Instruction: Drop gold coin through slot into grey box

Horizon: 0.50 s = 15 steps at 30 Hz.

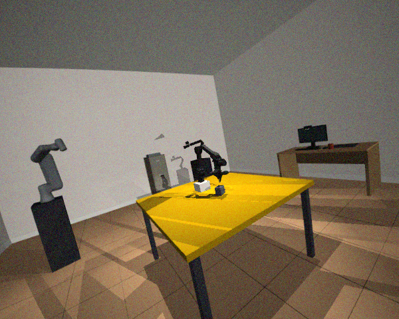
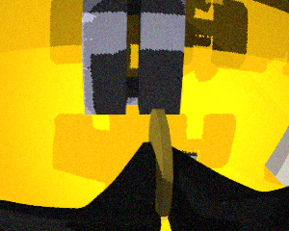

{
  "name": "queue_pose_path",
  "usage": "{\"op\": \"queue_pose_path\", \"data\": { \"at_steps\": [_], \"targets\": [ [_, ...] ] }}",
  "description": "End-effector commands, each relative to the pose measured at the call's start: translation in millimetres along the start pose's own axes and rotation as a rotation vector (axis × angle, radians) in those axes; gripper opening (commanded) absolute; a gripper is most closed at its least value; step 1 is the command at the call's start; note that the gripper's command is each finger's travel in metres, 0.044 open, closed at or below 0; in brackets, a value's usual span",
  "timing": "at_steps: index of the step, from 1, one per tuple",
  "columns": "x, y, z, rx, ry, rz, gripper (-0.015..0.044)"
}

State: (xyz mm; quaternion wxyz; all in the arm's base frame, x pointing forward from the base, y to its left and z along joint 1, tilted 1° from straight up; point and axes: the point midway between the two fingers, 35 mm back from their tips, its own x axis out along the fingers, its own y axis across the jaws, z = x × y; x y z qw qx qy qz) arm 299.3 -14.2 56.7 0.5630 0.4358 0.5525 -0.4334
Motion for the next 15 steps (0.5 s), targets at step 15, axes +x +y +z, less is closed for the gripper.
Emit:
{"op": "queue_pose_path", "data": {
  "at_steps": [15],
  "targets": [
    [0.9, 8.9, 45.1, -0.001, -0.005, 0.0, 0.0]
  ]
}}
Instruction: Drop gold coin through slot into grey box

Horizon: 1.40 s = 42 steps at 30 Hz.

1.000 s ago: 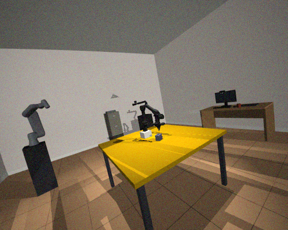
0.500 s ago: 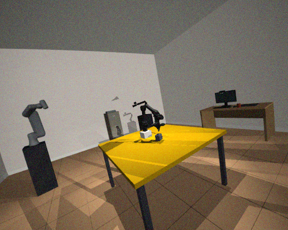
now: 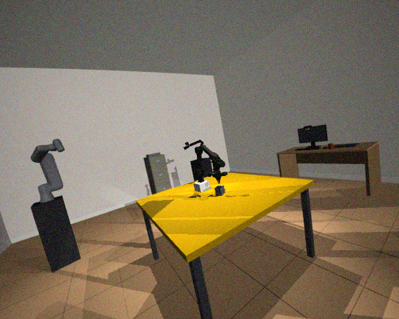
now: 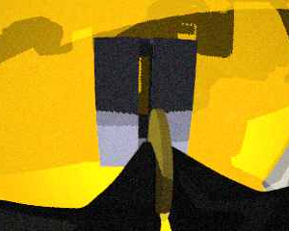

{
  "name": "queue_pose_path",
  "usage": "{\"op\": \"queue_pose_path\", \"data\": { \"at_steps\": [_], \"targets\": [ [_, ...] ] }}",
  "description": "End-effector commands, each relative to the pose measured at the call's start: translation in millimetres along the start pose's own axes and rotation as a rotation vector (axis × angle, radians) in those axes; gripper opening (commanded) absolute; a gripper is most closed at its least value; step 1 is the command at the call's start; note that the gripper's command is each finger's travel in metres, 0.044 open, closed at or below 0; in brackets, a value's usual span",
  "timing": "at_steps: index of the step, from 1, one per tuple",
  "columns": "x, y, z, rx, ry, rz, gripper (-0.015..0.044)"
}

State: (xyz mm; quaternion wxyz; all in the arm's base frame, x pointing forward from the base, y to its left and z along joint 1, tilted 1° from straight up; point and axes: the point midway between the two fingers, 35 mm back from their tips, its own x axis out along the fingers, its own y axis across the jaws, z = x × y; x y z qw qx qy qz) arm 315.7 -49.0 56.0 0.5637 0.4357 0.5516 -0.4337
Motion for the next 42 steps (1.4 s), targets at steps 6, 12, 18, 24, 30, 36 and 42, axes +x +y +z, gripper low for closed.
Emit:
{"op": "queue_pose_path", "data": {
  "at_steps": [6, 12, 18, 24, 30, 36, 42],
  "targets": [
    [0.3, 1.0, 8.1, 0.001, -0.002, 0.0, 0.0],
    [0.4, 0.7, 7.0, 0.002, -0.001, 0.0, 0.0],
    [0.1, 1.0, 8.3, 0.001, -0.001, 0.0, 0.0],
    [-0.6, 2.5, 12.6, -0.005, -0.002, 0.001, 0.0],
    [0.4, 1.2, 11.0, -0.001, -0.001, -0.001, 0.0],
    [1.1, 1.3, 11.0, -0.001, -0.001, -0.001, 0.0],
    [4.9, 2.1, 11.6, -0.002, -0.001, -0.001, 0.0]
  ]
}}
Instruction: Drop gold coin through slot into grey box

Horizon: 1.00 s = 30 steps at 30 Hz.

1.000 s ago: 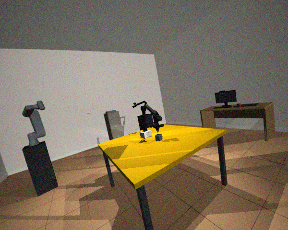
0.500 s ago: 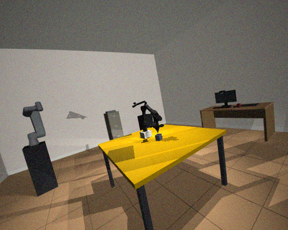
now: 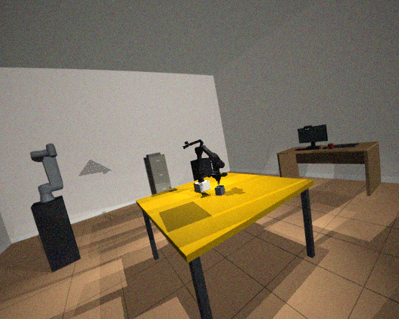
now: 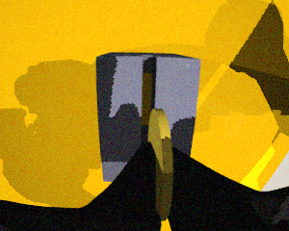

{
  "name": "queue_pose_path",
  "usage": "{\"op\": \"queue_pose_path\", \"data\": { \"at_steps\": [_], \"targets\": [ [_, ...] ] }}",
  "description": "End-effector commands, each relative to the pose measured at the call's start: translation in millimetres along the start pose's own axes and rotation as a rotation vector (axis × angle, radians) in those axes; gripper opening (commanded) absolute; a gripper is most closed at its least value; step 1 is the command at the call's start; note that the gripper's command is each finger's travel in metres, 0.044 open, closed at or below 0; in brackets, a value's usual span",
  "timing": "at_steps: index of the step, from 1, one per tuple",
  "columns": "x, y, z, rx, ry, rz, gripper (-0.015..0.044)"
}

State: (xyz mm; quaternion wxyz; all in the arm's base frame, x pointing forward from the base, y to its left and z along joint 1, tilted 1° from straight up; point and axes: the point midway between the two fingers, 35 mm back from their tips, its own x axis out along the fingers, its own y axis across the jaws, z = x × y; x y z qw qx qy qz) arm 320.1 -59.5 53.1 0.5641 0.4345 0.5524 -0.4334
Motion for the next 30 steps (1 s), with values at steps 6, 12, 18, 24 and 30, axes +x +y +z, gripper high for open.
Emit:
{"op": "queue_pose_path", "data": {
  "at_steps": [6, 12, 18, 24, 30],
  "targets": [
    [5.2, 0.5, 0.5, 0.0, 0.0, 0.0, 0.0],
    [8.6, 0.3, 0.4, -0.002, 0.0, 0.0, 0.0],
    [11.9, 0.2, 0.4, -0.003, 0.0, 0.0, 0.0],
    [15.3, 0.3, 0.4, -0.004, 0.0, 0.0, 0.0],
    [14.5, 0.1, 0.2, -0.001, 0.0, -0.001, 0.0105]
  ]
}}
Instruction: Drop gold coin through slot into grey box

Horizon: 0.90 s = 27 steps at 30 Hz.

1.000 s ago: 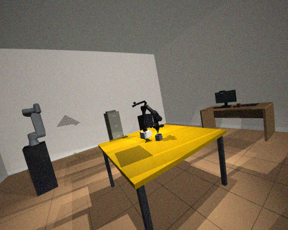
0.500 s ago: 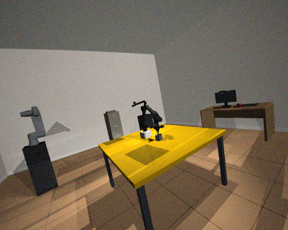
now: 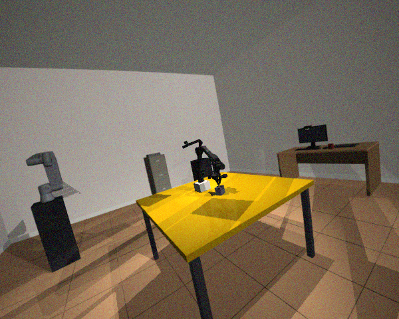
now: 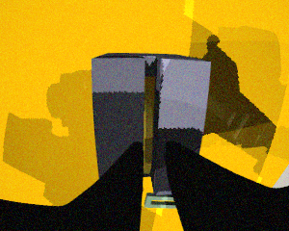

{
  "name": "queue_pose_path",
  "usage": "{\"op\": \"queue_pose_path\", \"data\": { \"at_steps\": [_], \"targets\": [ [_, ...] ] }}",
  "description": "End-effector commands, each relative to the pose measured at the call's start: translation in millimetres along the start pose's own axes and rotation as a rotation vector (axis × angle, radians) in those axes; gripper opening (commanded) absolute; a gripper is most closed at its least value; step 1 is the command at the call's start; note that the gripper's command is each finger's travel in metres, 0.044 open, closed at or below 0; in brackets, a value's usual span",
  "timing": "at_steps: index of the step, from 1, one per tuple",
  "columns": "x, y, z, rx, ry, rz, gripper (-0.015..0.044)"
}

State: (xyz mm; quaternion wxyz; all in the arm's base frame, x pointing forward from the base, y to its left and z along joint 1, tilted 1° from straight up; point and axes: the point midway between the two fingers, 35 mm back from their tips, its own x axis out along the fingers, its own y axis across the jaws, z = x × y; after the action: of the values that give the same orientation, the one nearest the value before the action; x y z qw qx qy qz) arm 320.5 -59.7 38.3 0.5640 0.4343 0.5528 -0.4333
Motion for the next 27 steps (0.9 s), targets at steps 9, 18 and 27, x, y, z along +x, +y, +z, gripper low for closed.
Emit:
{"op": "queue_pose_path", "data": {
  "at_steps": [9, 18, 27],
  "targets": [
    [-0.3, 0.0, 0.0, 0.0, 0.0, 0.0, 0.0161],
    [-18.0, -0.1, -0.1, 0.0, 0.0, -0.001, 0.0344],
    [-62.1, -4.0, -1.8, 0.0, 0.005, -0.011, 0.044]
  ]
}}
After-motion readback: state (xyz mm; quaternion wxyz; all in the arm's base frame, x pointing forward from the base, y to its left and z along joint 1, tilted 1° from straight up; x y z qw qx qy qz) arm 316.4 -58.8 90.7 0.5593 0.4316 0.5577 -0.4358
